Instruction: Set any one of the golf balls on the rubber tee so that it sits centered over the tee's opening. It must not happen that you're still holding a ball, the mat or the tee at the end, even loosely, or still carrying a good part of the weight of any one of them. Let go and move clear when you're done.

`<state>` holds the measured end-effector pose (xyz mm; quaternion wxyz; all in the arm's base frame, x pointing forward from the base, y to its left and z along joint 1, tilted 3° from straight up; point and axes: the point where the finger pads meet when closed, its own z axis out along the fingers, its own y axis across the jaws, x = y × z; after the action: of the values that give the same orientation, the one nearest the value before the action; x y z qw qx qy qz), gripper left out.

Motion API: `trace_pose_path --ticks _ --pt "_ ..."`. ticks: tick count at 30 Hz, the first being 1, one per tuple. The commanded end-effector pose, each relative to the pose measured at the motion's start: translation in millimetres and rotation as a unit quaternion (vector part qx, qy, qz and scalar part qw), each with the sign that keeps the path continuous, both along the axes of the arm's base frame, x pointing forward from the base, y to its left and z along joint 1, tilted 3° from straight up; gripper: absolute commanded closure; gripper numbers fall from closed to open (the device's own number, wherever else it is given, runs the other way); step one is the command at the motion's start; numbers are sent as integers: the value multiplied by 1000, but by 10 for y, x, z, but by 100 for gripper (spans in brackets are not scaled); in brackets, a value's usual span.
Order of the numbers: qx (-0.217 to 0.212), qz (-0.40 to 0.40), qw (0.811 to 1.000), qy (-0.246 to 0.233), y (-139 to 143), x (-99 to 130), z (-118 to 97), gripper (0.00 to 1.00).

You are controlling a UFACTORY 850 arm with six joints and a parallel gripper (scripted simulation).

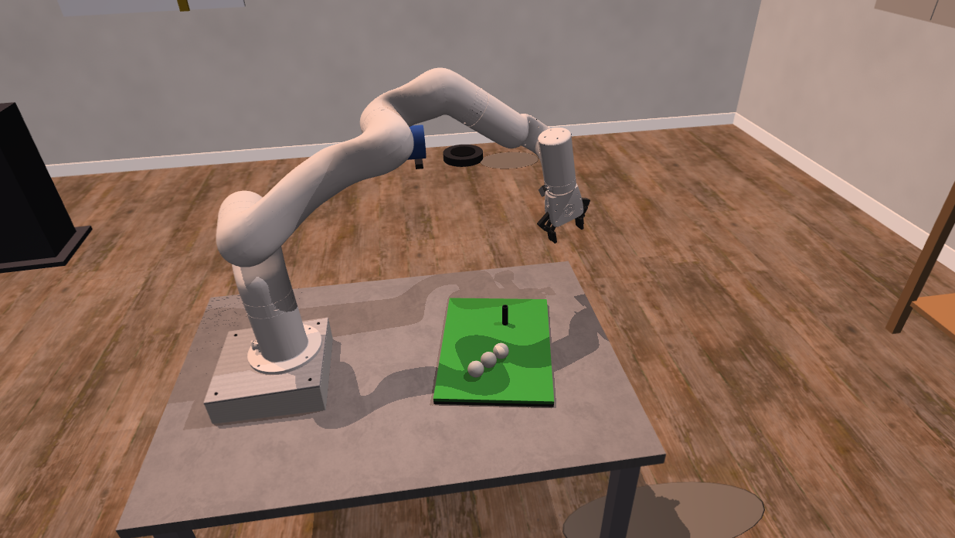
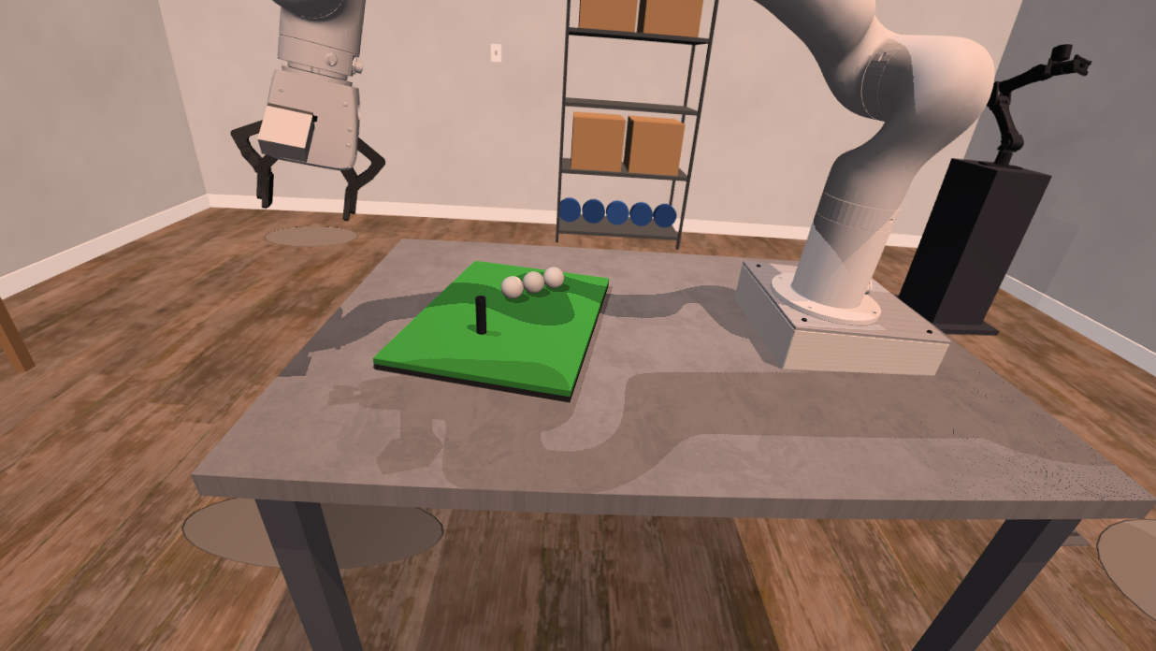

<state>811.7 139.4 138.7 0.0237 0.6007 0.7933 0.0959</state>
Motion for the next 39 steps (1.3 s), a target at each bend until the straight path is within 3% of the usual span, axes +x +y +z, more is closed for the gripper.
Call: trace_pose_path --ticks 1,18,21,25,32,34,35,39 --pt "0 0 1000 -1 1 9 17 0" --pt "0 -1 1000 -1 -2 8 16 0" --pt "0 -28 1000 6 -155 -59 -44 0" --pt "-2 -161 986 37 -747 -407 -274 0" --pt "-1 -319 944 81 -1312 -1071 -518 0" --pt "-1 -319 944 81 -1312 -1071 -518 0" --pt "-1 -386 917 98 -1542 -1365 -618 0" --pt "-2 -462 880 115 -1761 -1738 -718 0"
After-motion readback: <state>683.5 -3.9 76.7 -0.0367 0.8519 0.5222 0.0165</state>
